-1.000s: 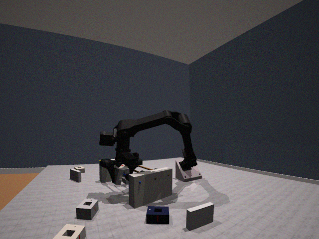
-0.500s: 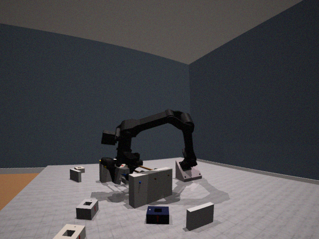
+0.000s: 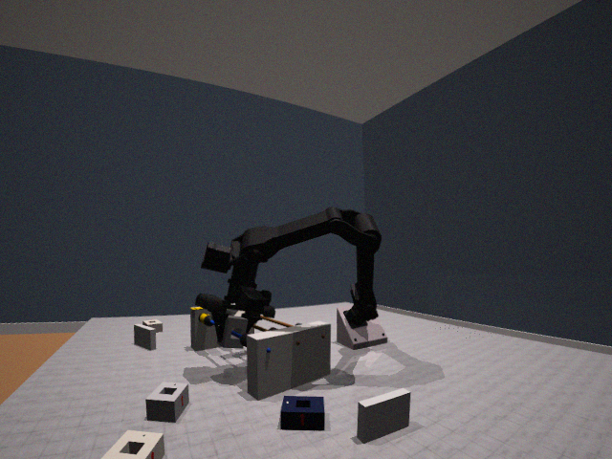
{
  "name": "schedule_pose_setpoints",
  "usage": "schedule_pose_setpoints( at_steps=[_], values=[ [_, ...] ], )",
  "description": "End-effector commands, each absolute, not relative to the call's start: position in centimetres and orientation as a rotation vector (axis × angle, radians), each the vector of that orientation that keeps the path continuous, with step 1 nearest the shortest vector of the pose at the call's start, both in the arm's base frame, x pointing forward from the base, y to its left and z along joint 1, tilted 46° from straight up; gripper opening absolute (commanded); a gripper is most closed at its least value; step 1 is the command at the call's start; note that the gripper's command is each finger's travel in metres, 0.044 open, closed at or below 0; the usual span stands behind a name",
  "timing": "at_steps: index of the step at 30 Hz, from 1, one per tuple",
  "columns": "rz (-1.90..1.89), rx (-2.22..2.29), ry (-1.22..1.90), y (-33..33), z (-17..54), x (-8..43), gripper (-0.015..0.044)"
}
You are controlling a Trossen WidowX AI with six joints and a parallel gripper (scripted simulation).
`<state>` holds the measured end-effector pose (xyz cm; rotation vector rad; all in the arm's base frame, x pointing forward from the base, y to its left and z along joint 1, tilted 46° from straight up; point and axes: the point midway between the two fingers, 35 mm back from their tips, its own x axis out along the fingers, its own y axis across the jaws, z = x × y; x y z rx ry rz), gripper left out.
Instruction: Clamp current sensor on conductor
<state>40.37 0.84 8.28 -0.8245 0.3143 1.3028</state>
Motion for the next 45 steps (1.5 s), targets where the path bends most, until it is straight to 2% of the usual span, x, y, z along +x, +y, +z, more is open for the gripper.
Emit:
schedule_pose_setpoints(
  at_steps=[1,2,19,23,42,45],
  values=[
    [1.305,-0.827,0.315,0.82,8.27,40.36,0.0],
    [1.305,-0.827,0.315,0.82,8.27,40.36,0.0],
    [1.311,-0.827,0.319,0.8,8.28,40.38,0.044],
    [1.304,-0.826,0.316,0.8,8.31,40.38,0.0337],
    [1.304,-0.826,0.316,0.8,8.31,40.38,0.0211],
    [1.298,-0.825,0.312,0.7,8.4,40.37,0.0132]
  ],
)
